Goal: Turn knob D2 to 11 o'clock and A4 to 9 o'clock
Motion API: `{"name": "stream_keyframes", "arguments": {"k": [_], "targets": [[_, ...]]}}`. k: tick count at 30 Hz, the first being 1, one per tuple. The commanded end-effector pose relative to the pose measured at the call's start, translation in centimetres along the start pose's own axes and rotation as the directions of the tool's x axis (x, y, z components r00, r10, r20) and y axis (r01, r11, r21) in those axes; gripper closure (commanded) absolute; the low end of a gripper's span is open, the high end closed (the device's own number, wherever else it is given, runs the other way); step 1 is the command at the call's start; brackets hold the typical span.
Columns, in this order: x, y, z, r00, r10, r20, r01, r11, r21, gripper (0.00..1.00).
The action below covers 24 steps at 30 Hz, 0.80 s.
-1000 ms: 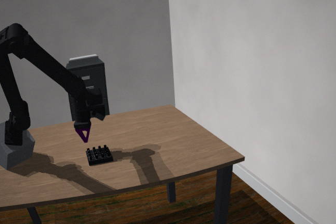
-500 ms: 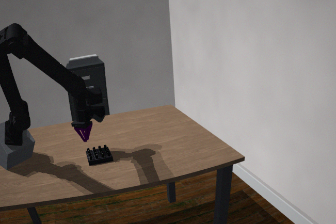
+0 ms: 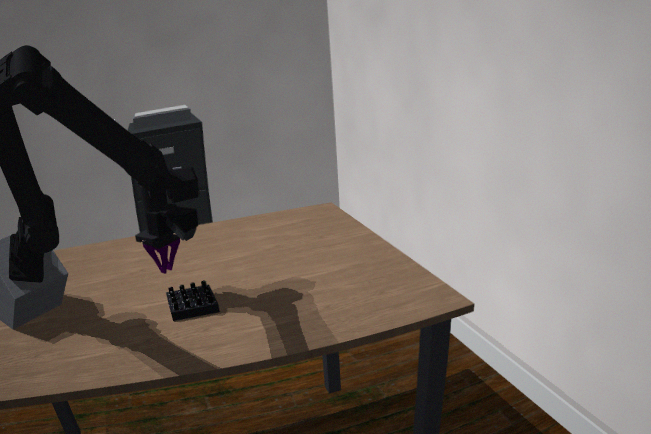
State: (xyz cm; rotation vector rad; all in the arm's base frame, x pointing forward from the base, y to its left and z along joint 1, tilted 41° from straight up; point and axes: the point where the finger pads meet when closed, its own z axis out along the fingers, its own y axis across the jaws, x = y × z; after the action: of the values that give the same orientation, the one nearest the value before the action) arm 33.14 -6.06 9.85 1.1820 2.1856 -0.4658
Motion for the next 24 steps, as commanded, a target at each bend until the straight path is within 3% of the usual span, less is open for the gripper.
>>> {"name": "stream_keyframes", "arguments": {"k": [1, 18, 24], "targets": [[-1.60, 1.39, -1.44, 0.993, 0.114, 0.022, -0.114, 0.993, -0.029, 0.82], [-1.67, 1.31, -1.81, 0.888, 0.460, 0.010, -0.460, 0.887, -0.032, 0.82], [-1.67, 1.30, -1.99, 0.799, 0.601, 0.004, -0.601, 0.799, -0.033, 0.82]]}}
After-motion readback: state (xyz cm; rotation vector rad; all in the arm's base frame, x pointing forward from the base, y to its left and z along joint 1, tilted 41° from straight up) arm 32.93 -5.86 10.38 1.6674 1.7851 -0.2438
